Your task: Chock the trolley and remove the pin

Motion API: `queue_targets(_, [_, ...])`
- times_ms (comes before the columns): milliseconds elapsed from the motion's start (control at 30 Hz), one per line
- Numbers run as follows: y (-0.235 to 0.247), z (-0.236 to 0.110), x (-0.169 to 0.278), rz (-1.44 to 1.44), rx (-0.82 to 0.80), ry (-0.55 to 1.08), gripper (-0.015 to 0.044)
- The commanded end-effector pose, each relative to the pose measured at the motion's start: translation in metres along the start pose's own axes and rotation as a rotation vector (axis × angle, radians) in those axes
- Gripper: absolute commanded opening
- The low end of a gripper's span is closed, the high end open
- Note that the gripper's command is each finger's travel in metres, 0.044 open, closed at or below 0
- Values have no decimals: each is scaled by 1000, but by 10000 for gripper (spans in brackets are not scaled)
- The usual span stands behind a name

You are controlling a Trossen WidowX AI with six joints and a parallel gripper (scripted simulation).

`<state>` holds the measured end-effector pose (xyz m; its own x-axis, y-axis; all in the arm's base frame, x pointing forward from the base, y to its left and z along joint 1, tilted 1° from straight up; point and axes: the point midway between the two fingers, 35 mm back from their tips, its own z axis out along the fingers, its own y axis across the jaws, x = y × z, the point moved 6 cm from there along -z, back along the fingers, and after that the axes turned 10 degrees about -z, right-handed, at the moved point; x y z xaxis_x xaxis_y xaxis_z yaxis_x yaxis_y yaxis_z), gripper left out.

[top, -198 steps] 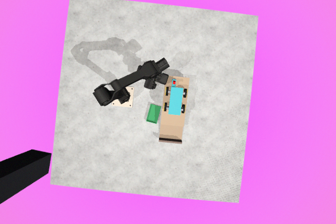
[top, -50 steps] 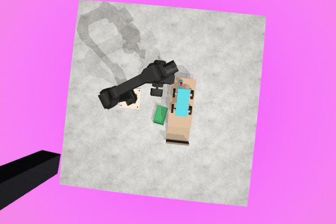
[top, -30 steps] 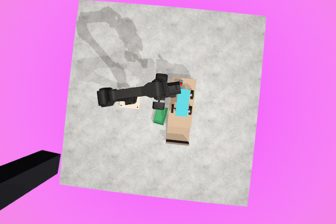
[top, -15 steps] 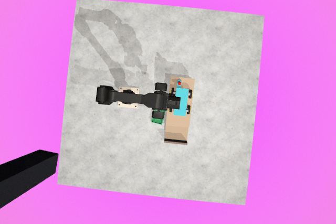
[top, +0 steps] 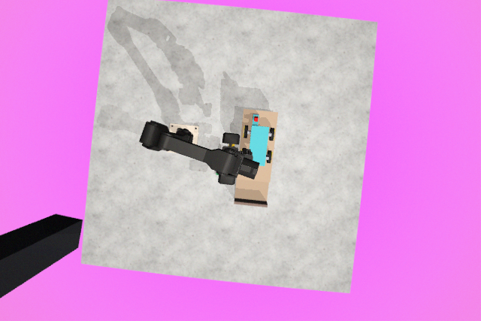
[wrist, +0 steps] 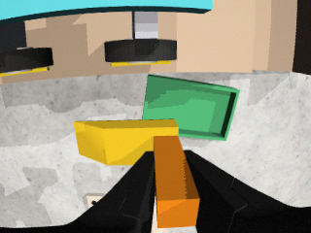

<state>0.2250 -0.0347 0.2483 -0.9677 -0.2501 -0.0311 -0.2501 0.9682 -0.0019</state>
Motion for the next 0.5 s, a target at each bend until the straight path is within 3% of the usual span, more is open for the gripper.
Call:
queue_targets(0, [-16, 0, -1, -3, -2, -8, 0])
queue_targets(467, [-73, 4, -4, -3, 4, -8, 0])
